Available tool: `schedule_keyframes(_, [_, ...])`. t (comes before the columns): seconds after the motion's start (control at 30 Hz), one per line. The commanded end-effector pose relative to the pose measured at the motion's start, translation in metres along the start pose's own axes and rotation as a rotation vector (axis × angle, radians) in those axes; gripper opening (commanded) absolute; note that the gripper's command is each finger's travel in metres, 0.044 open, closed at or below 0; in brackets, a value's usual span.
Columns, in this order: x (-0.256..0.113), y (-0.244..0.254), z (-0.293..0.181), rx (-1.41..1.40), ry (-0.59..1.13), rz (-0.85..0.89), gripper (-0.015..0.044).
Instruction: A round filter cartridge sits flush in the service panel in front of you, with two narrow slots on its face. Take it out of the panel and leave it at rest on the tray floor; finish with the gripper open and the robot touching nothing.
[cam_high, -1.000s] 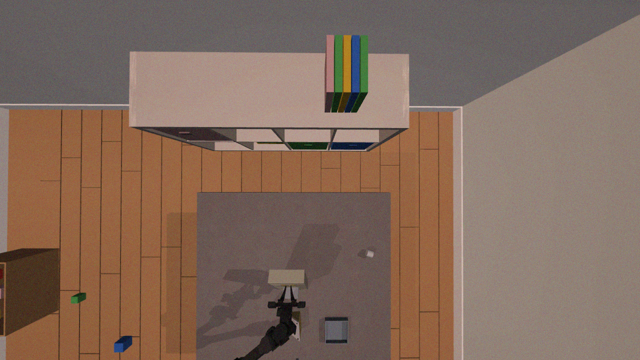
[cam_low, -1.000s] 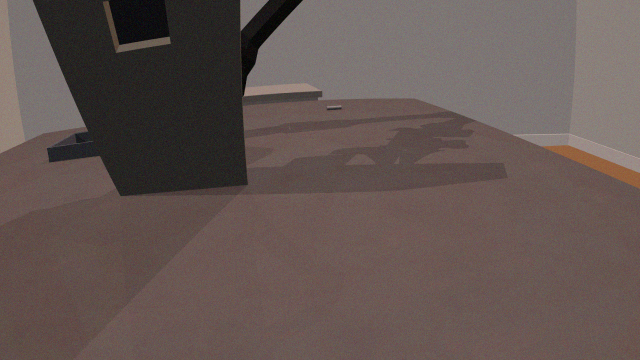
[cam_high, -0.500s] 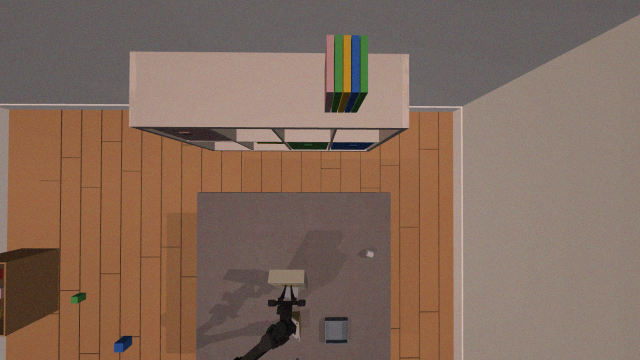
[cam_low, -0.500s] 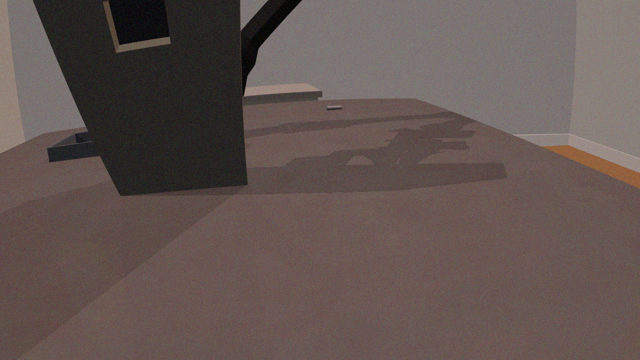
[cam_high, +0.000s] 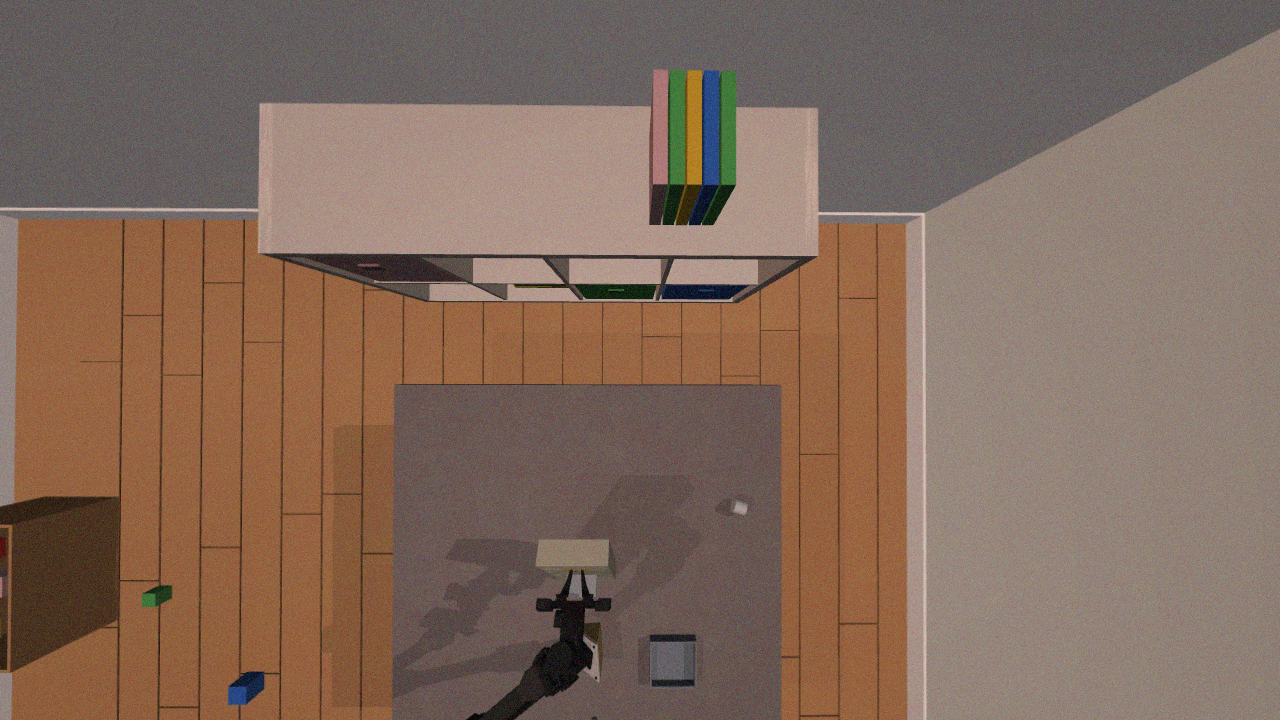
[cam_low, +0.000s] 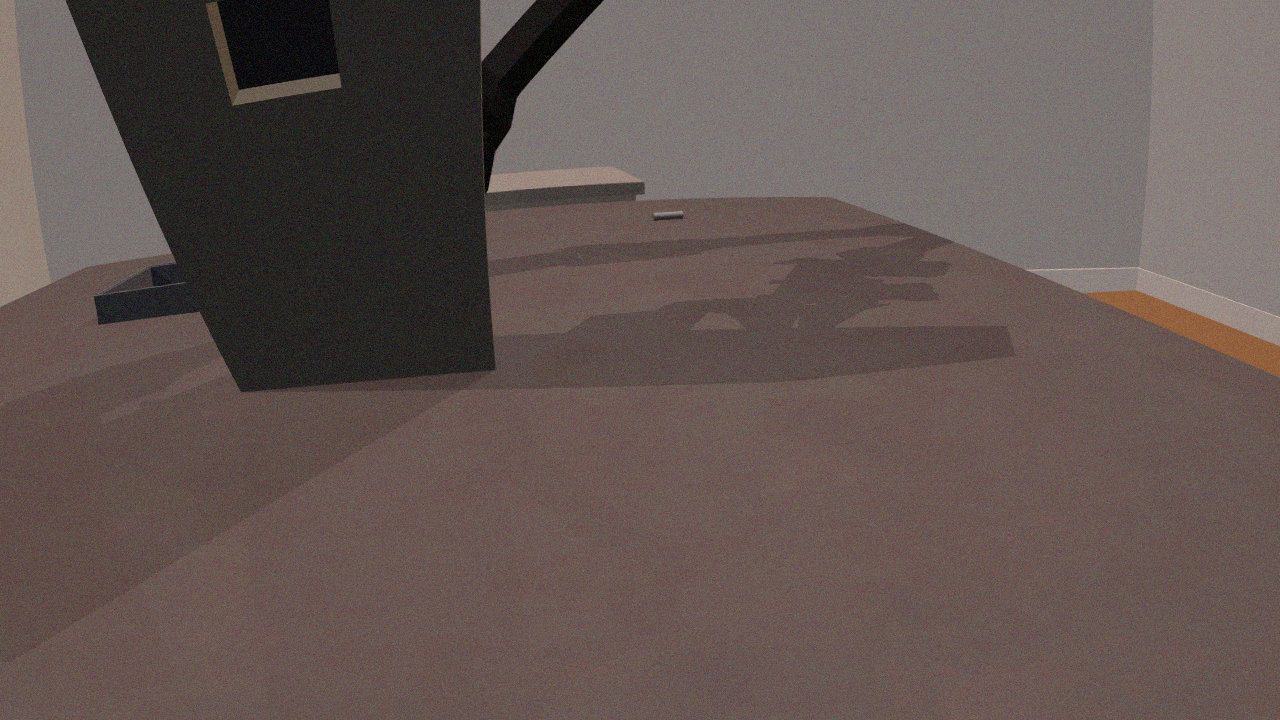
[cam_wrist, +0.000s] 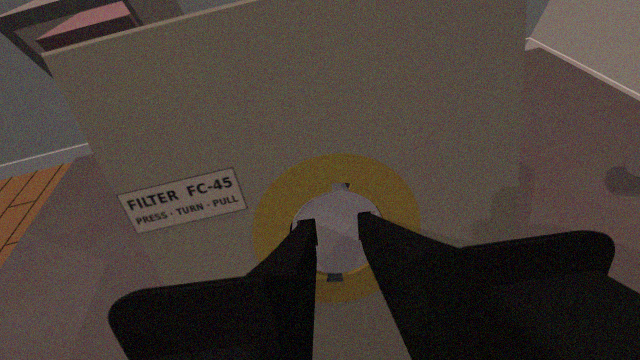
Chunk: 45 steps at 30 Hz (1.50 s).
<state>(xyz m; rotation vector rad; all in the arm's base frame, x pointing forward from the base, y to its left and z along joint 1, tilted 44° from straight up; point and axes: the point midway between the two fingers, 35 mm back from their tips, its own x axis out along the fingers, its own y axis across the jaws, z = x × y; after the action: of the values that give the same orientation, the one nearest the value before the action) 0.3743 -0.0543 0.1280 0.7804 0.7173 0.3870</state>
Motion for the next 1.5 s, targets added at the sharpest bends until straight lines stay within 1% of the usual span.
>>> schedule_keyframes(0.0, [0.005, 0.000, -0.002, 0.002, 0.007, -0.004, 0.0111])
schedule_keyframes(0.17, [0.006, 0.000, -0.002, 0.002, 0.007, -0.004, 0.0111])
schedule_keyframes(0.2, [0.001, 0.000, 0.000, 0.001, -0.001, 0.000, 0.0105])
schedule_keyframes(0.47, [0.001, 0.000, 0.000, 0.001, -0.001, 0.000, 0.0051])
schedule_keyframes(0.53, [0.001, 0.000, 0.000, 0.001, -0.001, 0.000, 0.0000])
schedule_keyframes(0.63, [0.002, 0.000, 0.000, 0.019, 0.001, 0.000, 0.0000])
schedule_keyframes(1.47, [0.011, 0.000, -0.002, 0.859, 0.005, -0.006, 0.0000])
